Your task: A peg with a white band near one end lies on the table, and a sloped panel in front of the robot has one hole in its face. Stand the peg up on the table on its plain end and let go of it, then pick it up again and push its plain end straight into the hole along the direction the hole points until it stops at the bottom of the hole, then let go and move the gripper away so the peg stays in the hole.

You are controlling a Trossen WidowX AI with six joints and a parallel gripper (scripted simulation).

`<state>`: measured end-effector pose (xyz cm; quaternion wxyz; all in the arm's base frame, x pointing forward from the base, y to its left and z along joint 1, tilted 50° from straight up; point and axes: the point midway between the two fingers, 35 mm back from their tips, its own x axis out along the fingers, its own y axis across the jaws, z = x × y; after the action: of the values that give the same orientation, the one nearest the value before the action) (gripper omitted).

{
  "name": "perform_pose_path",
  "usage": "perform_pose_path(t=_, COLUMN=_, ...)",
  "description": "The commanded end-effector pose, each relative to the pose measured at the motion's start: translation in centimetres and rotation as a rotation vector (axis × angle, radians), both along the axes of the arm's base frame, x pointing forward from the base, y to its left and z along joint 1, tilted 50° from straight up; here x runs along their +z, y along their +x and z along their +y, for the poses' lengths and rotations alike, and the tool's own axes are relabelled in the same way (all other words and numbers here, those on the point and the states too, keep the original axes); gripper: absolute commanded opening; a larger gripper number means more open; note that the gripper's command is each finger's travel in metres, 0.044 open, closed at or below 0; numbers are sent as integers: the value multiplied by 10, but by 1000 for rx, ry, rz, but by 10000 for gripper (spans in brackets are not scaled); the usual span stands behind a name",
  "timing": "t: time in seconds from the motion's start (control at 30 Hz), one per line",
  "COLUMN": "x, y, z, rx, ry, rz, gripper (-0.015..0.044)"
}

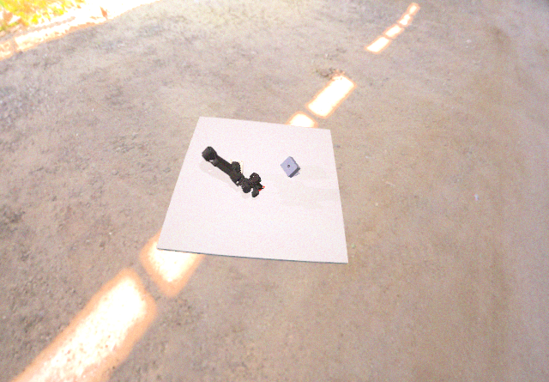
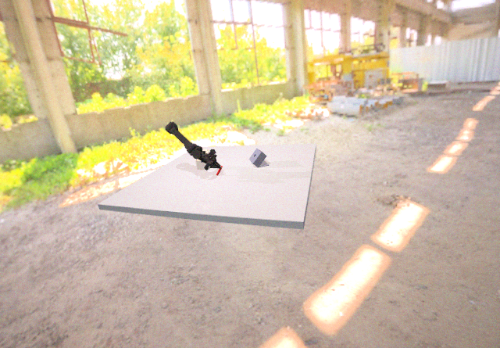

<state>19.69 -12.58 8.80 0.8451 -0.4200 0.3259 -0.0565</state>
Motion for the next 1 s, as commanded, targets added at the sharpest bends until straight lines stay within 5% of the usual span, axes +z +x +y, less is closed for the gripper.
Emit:
perform_pose_path(t=0.0, x=0, y=-3, z=1, rx=31, ry=2, rz=-22, gripper=49)
perform_pose_path(t=0.97, x=2, y=-23, z=-1, rx=221, ry=46, rz=-179, gripper=49)
